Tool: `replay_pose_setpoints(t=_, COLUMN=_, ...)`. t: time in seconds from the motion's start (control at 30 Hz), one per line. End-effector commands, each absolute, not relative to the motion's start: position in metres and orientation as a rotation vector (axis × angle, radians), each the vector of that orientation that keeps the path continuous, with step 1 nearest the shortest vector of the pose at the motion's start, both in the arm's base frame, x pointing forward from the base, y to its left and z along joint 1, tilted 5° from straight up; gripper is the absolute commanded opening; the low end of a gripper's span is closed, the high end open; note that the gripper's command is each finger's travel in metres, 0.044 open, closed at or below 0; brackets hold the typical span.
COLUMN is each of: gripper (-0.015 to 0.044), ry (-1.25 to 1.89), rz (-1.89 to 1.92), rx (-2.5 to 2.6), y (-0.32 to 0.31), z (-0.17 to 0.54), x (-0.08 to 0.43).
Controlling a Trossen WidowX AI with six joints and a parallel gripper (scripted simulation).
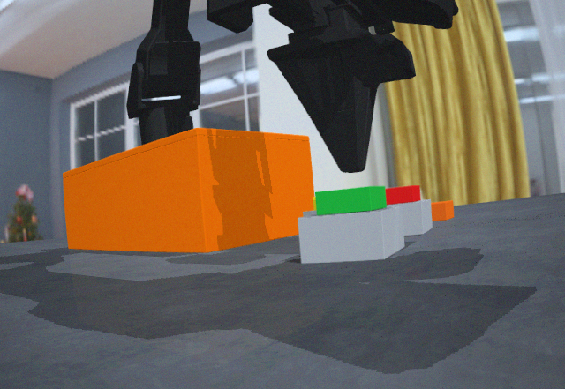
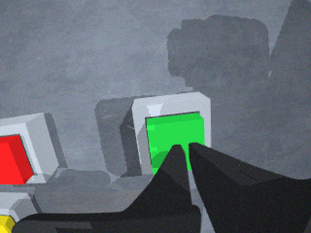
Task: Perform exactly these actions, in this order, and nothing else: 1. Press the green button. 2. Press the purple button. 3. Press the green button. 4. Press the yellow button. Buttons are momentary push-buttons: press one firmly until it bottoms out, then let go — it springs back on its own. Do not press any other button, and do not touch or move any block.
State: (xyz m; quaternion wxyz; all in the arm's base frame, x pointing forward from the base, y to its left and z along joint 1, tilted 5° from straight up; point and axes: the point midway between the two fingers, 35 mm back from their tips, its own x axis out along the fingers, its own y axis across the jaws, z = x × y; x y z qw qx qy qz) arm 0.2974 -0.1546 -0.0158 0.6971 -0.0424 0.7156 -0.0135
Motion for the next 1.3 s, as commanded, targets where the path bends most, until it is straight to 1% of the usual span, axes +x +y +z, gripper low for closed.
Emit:
replay_pose_setpoints(t=0.0, gripper=0.002, ry=1.602, rz=-0.021, rx=-0.093, y=-0.153, z=-0.024, x=0.295)
replay_pose_setpoints(t=0.93, gripper=0.002, ry=1.602, rz=-0.021, rx=-0.093, y=-0.154, z=-0.033, x=0.294)
replay_pose_setpoints(t=1.07, gripper=0.002, ry=1.601, rz=-0.022, rx=-0.093, y=-0.152, z=-0.002, x=0.295)
replay_pose_setpoints(t=1.2, gripper=0.002, ry=1.602, rz=-0.021, rx=-0.093, y=-0.151, z=0.0, x=0.295)
replay_pose_setpoints(t=1.27, gripper=0.002, ry=1.601, rz=-0.021, rx=-0.093, y=-0.151, z=0.014, x=0.297)
